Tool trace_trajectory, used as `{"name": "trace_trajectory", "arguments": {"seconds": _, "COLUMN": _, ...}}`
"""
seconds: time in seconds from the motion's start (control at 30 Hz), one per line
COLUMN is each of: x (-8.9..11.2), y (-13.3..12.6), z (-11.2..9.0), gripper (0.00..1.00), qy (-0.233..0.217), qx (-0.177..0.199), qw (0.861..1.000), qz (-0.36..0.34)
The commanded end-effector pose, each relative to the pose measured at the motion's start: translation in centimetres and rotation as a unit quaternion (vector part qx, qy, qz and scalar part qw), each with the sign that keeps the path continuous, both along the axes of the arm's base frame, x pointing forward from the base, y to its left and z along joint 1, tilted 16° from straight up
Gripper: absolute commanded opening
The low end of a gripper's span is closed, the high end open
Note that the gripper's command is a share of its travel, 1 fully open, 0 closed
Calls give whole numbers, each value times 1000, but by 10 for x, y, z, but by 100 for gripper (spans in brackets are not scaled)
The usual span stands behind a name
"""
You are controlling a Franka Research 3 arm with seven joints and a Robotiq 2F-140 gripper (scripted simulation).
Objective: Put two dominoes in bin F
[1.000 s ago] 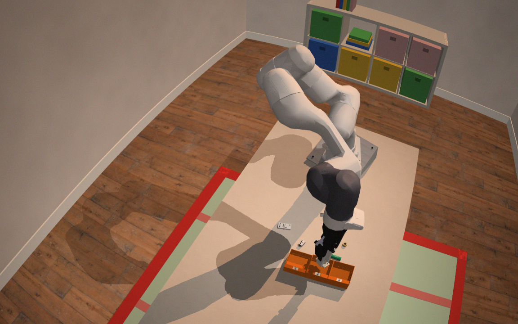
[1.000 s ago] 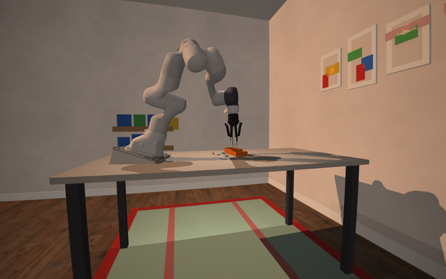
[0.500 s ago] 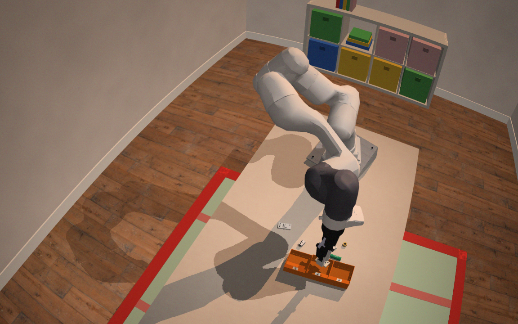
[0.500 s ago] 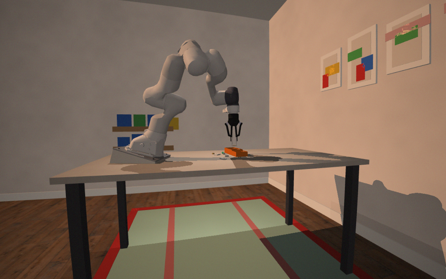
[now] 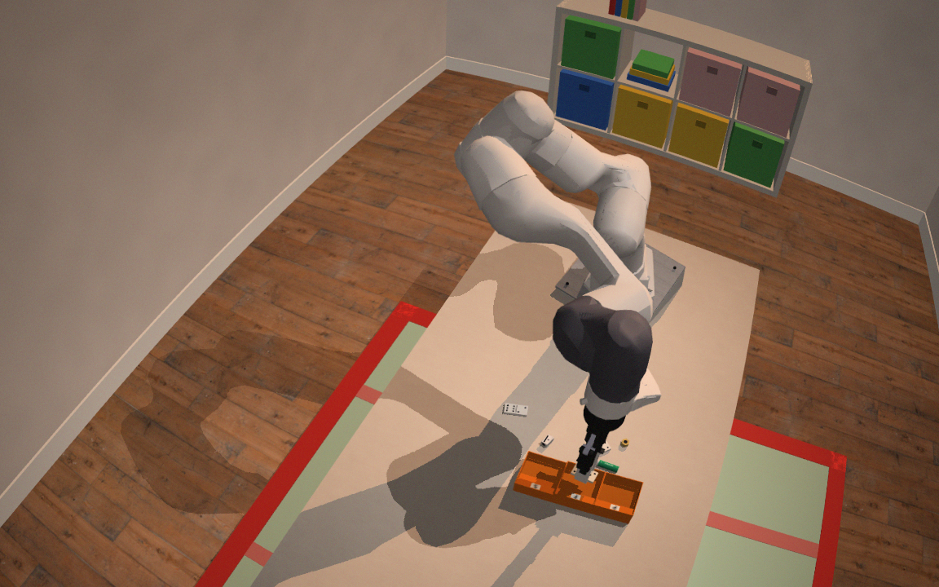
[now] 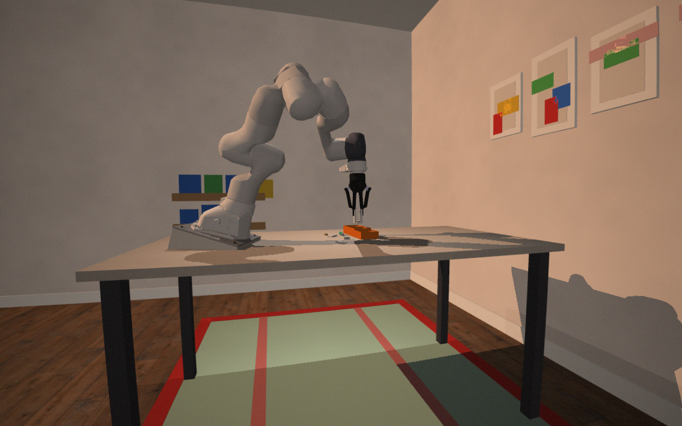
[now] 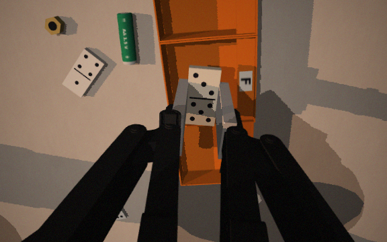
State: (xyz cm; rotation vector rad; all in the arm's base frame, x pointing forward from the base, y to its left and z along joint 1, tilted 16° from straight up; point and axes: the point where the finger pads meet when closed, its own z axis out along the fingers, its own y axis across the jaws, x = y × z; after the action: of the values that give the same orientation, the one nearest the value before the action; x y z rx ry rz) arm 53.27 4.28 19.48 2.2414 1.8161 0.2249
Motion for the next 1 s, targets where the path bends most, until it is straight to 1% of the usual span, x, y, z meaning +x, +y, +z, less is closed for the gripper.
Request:
{"name": "trace_trajectory", "arguments": {"seconds": 0.0, "x": -1, "y": -4, "z": -1, "gripper": 13, "qy": 17, "qx": -26, "qw": 997, "qz": 72}}
{"name": "trace_trajectory", "arguments": {"seconds": 0.97, "x": 1, "y": -1, "z": -1, "gripper": 13, "qy": 18, "qx": -28, "qw": 997, "qz": 76}}
